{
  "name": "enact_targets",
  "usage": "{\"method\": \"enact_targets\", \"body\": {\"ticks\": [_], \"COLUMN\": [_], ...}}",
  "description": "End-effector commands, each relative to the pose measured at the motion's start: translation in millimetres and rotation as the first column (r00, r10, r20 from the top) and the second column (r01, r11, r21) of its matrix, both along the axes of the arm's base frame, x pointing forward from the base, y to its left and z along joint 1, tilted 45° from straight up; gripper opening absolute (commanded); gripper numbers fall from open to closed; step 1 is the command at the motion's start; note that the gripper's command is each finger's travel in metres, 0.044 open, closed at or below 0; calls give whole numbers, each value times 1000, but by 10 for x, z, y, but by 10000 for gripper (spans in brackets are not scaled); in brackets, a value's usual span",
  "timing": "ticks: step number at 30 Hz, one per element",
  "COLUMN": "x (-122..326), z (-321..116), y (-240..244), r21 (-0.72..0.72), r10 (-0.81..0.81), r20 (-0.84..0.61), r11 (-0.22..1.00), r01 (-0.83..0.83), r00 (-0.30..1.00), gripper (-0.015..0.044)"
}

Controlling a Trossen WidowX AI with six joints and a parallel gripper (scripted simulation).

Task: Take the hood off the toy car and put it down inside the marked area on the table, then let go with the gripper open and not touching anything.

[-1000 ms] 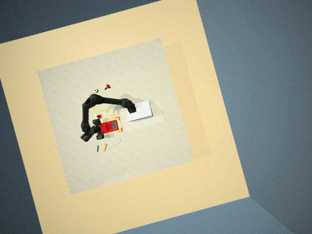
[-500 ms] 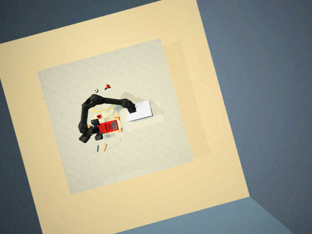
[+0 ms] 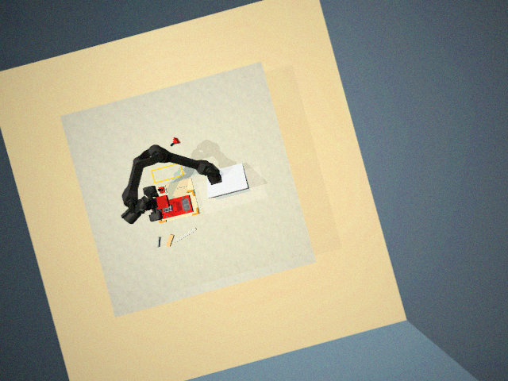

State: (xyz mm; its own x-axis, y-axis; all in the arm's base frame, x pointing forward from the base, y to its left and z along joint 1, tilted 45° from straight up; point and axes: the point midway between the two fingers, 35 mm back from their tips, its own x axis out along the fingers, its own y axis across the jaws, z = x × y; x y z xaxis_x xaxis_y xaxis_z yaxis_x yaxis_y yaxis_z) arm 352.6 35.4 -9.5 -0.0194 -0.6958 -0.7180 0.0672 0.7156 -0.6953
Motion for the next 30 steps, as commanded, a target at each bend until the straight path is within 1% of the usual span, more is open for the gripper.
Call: {"method": "enact_targets", "body": {"ticks": [1, 14, 30], "x": [-20, -147, -484], "z": [156, 681, 1207], "y": [-127, -616, -1149], "r21": [0, 2, -14], "r10": [5, 5, 0], "r20": [-3, 0, 3], "r11": [1000, 1000, 1000], "r01": [-5, -5, 0], "r00": [1000, 1000, 1000], "gripper": [0, 0, 0]}}
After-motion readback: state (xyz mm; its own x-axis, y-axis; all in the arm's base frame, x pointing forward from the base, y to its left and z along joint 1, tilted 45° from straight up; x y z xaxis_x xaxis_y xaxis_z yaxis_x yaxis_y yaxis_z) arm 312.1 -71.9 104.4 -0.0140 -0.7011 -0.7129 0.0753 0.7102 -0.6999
